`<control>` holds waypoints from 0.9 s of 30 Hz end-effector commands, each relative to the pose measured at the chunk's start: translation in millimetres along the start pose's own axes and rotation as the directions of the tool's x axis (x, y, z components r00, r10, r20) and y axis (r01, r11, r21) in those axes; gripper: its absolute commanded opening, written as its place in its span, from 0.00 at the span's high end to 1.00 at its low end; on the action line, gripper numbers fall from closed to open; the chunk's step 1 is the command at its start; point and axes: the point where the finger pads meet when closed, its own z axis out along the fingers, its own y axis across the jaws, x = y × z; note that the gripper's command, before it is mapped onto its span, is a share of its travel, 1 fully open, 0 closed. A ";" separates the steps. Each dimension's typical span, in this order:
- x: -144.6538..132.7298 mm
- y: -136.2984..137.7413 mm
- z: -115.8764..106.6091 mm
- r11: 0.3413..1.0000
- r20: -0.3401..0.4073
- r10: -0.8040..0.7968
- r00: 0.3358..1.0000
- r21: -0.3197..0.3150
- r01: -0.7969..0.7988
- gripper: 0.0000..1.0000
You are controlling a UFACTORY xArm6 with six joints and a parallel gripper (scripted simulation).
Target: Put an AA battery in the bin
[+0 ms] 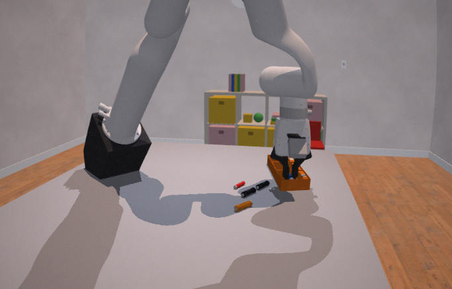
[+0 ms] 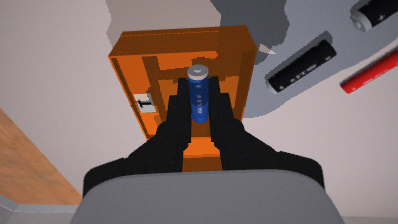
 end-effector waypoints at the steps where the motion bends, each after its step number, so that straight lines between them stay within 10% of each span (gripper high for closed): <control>1: 0.0 -1.5 -0.2 1.000 0.000 0.001 1.000 0.003 -0.001 1.00; 9: 0.0 -1.3 -0.1 1.000 0.000 0.001 1.000 0.003 -0.001 1.00; 10: 0.0 -1.3 -0.1 1.000 0.000 0.001 1.000 0.003 -0.001 0.72; 27: 0.0 -1.3 -0.2 1.000 0.000 0.001 1.000 0.004 -0.001 0.72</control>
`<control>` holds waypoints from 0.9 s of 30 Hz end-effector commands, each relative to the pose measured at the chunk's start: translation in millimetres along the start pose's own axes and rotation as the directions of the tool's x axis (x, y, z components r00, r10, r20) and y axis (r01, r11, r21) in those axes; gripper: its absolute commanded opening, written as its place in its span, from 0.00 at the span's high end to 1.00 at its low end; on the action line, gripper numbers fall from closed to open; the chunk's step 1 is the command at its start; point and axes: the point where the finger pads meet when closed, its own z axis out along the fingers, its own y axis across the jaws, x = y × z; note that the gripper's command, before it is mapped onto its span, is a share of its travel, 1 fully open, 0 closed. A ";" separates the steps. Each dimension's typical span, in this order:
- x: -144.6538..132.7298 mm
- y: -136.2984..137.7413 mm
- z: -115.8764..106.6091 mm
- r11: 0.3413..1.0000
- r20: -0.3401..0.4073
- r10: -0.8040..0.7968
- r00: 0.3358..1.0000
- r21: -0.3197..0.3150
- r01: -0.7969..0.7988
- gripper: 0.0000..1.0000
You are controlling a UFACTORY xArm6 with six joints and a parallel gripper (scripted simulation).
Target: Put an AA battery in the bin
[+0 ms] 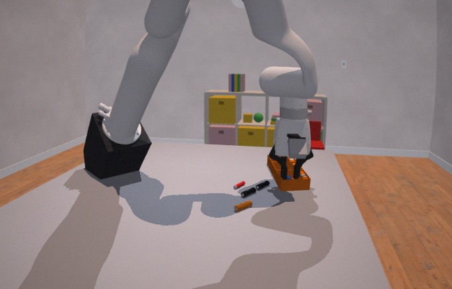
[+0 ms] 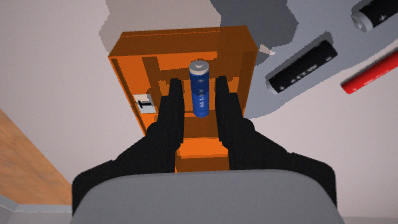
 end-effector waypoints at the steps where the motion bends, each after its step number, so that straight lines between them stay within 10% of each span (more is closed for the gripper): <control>1: 0.0 -1.2 -2.1 1.000 0.000 0.001 1.000 0.003 -0.001 0.72; 27: 0.0 -1.2 -38.1 1.000 0.001 0.001 1.000 0.003 -0.001 0.72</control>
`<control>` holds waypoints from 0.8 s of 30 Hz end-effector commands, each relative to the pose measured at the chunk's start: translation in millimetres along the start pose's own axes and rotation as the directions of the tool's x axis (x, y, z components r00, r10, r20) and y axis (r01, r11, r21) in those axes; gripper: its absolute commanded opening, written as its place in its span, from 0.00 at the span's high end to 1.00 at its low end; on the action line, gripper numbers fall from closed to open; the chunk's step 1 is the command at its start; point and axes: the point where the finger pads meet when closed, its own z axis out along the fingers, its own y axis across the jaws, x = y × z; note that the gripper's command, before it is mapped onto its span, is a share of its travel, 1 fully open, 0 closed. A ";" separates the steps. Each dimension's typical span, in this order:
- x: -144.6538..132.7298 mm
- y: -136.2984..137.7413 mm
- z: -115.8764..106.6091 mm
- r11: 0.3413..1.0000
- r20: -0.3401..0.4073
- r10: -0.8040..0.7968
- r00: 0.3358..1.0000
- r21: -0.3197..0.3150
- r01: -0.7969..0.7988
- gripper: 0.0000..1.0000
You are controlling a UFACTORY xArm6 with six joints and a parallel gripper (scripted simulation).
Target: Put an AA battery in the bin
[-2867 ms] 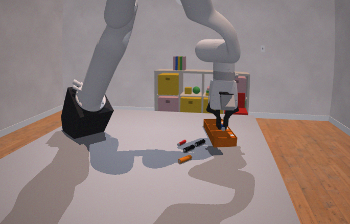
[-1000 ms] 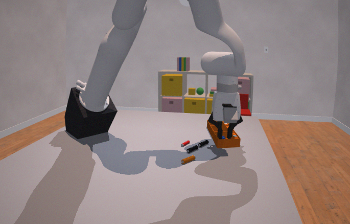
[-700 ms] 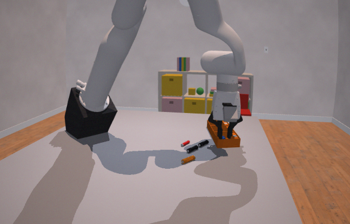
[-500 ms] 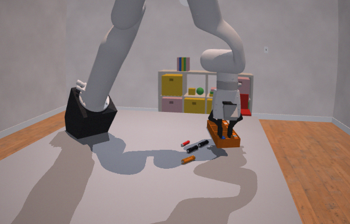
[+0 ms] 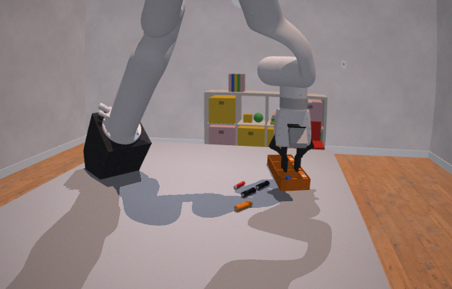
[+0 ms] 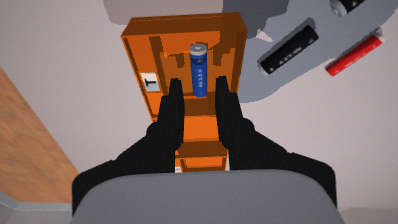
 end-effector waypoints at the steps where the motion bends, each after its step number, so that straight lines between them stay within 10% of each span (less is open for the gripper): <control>1: 0.1 -1.4 -11.8 1.000 0.001 0.001 1.000 0.003 -0.001 0.72; 9: 0.2 -1.3 -11.8 1.000 0.001 0.001 1.000 0.003 -0.001 0.72; 10: 0.2 -1.3 -15.9 1.000 0.001 0.001 1.000 0.003 -0.001 0.00; 24: 0.3 -1.3 -63.9 1.000 0.001 0.001 1.000 0.003 -0.001 0.00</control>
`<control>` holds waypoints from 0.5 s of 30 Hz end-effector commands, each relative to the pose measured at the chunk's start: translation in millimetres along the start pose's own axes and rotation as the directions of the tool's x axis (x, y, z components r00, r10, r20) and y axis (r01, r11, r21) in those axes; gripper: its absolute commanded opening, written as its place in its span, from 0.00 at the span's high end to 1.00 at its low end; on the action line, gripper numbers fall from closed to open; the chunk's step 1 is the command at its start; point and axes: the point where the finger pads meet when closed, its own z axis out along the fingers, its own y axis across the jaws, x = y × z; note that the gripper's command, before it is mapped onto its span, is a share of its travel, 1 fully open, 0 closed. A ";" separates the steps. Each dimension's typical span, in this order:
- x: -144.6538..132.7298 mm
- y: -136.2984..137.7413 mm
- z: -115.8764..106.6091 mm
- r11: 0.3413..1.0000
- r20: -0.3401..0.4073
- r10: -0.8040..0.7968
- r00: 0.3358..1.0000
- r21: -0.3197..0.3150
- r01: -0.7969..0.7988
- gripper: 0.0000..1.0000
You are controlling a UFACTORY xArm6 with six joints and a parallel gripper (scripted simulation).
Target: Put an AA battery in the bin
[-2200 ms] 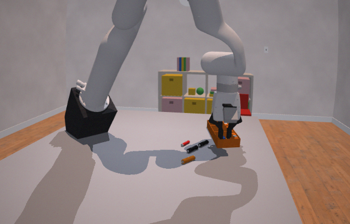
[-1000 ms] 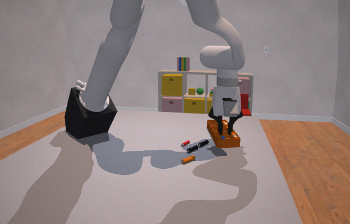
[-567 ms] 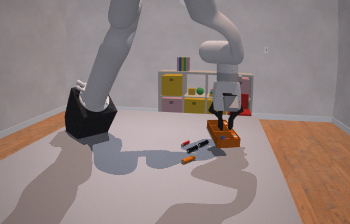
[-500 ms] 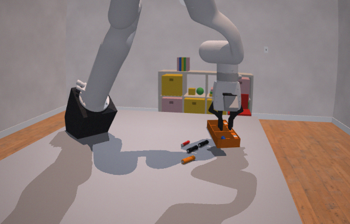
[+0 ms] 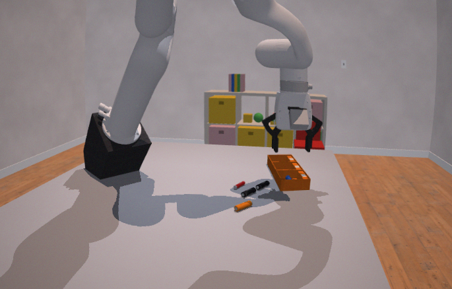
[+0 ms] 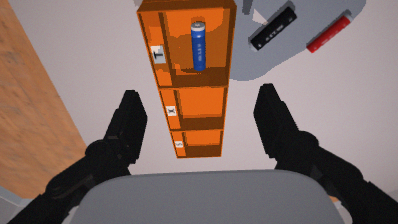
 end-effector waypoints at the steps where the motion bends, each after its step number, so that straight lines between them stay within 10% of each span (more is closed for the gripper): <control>1: 0.5 -0.8 -23.0 1.000 0.000 0.001 1.000 0.002 -0.001 0.00; 15: 0.4 -0.8 -71.0 1.000 0.000 0.001 1.000 0.001 -0.001 0.00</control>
